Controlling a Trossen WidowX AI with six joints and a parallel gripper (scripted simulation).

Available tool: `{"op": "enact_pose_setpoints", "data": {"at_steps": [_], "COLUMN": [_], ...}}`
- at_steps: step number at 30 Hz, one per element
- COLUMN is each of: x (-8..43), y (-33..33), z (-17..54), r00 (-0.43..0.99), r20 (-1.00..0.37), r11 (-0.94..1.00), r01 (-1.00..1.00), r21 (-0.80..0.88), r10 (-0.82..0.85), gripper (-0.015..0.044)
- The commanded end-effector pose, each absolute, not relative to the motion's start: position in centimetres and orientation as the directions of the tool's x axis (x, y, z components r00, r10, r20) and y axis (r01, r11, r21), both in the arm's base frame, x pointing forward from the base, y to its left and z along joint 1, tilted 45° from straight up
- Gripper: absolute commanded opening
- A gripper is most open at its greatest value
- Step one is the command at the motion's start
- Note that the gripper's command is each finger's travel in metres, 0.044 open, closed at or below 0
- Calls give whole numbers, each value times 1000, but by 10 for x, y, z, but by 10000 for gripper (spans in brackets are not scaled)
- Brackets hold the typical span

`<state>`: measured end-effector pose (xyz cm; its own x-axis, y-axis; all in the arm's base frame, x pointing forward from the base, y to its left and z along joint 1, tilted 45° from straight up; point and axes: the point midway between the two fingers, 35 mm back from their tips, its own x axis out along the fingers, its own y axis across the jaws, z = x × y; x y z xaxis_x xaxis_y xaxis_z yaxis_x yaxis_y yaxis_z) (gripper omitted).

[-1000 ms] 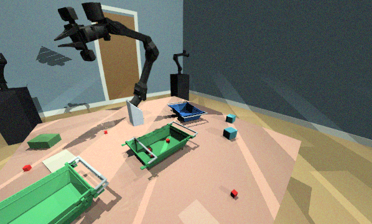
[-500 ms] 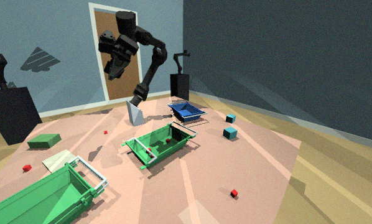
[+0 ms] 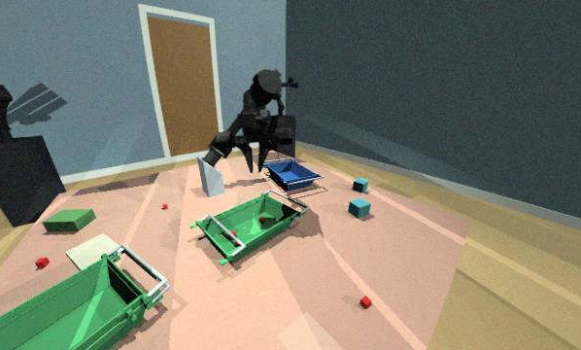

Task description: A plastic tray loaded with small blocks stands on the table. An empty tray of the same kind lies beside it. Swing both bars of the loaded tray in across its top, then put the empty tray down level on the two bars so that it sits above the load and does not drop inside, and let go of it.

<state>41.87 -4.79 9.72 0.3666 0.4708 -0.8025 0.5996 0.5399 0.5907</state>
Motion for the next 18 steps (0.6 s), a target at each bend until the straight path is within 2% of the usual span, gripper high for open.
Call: {"op": "enact_pose_setpoints", "data": {"at_steps": [1, 5, 9, 18], "x": [413, 397, 375, 370], "y": [25, 86, 140, 148], "z": [108, 115, 122, 124], "r00": [252, 121, -12, -34], "r20": [-777, -747, -713, -706], "r11": [703, 744, 703, 689], "r01": [330, 79, -154, -191], "r21": [630, 664, 694, 699], "r10": [577, 654, 701, 707], "gripper": [81, 81, 81, 81]}}
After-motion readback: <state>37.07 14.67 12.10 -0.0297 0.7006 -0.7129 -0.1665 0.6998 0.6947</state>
